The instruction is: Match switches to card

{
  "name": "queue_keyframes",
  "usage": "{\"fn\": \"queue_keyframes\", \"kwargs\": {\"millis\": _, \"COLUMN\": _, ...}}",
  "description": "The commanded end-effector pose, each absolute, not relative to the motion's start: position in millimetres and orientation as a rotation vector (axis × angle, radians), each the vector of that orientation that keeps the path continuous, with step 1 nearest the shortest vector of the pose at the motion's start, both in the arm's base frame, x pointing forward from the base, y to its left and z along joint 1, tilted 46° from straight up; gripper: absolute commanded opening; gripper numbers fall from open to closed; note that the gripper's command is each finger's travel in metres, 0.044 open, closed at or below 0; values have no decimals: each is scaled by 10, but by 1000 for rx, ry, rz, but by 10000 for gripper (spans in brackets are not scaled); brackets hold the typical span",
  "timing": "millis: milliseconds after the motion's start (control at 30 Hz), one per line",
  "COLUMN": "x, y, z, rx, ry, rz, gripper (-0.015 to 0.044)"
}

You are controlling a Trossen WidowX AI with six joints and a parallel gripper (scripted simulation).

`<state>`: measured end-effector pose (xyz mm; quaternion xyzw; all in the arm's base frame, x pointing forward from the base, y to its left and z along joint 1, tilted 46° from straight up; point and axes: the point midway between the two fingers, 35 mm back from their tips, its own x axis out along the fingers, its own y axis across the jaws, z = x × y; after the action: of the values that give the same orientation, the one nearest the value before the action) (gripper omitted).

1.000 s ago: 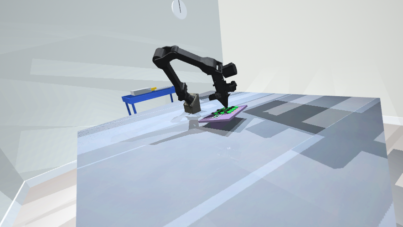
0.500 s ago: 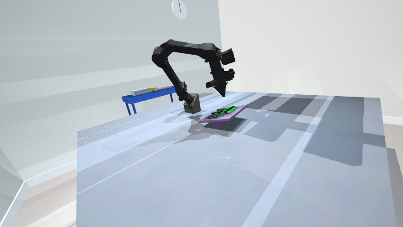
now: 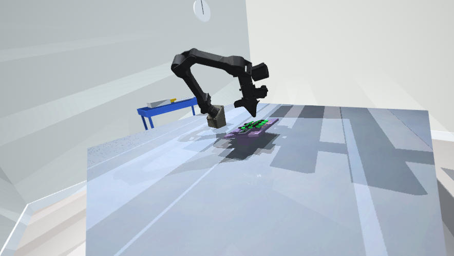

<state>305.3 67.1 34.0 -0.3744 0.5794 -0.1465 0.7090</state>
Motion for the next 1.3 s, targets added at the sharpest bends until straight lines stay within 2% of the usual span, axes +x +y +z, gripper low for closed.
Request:
{"fn": "queue_keyframes", "kwargs": {"millis": 0, "x": 3081, "y": 604, "z": 288, "rx": -838, "ry": 1285, "rz": -330, "gripper": 0}}
{"fn": "queue_keyframes", "kwargs": {"millis": 1267, "x": 3130, "y": 507, "z": 182, "rx": -838, "ry": 1285, "rz": -330, "gripper": 0}}
